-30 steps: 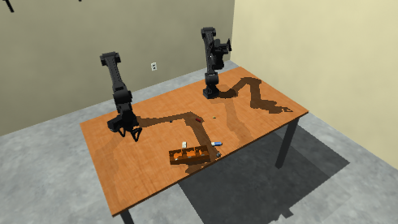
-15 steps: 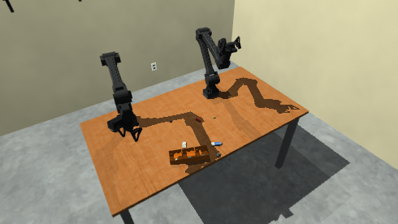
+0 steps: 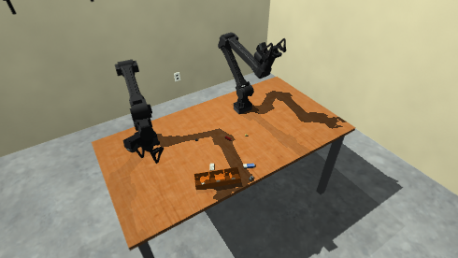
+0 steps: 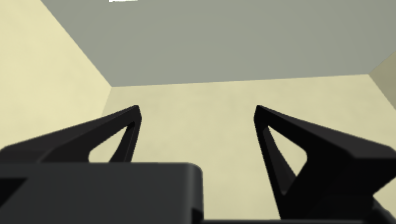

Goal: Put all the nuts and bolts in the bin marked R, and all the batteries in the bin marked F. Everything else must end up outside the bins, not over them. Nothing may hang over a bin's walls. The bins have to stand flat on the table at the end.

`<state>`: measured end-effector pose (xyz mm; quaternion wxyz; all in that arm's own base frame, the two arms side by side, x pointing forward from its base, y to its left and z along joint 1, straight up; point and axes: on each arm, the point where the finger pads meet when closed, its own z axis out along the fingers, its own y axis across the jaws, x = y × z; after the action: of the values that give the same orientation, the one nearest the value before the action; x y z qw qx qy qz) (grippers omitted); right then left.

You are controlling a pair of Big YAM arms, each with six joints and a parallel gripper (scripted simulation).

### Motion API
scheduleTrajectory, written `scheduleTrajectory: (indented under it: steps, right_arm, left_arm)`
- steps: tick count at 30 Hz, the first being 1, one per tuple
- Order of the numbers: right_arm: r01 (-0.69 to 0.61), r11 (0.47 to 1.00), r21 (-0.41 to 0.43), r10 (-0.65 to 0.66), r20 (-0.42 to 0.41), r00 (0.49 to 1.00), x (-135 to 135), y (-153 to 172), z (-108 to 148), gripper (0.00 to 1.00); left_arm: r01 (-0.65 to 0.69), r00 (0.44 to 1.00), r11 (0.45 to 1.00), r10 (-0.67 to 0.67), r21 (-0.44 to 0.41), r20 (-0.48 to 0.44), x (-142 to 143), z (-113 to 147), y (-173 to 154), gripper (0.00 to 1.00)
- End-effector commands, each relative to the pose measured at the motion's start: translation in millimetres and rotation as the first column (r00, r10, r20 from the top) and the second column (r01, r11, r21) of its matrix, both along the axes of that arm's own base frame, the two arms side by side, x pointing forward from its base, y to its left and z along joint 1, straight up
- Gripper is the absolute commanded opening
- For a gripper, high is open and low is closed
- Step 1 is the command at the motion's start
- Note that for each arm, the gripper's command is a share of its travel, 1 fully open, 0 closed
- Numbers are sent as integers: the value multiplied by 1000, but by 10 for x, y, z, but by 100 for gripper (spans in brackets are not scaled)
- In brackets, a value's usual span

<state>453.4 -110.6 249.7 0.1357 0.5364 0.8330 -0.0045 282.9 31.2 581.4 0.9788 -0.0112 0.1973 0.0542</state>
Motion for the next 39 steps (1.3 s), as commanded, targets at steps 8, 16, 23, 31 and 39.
scheduleTrajectory:
  steps: [8,16,23,31,39]
  right_arm:
    - [0,1000,-2,0,11,1000,12,-3,48,100]
    - [0,1000,-2,0,11,1000,12,-3,48,100]
    - [0,1000,-2,0,11,1000,12,-3,48,100]
    - [0,1000,-2,0,11,1000,12,-3,48,100]
    - [0,1000,-2,0,11,1000,12,-3,48,100]
  left_arm:
    - [-170,985,985,170,4,32,-186,49,448,100]
    - [-306,951,952,306,4,32,-319,49,810,100]
    - [-380,925,925,380,4,32,-414,49,1003,100]
    - [-477,879,879,476,4,32,-568,49,1253,100]
    - [-539,842,842,539,4,32,-688,49,1413,100]
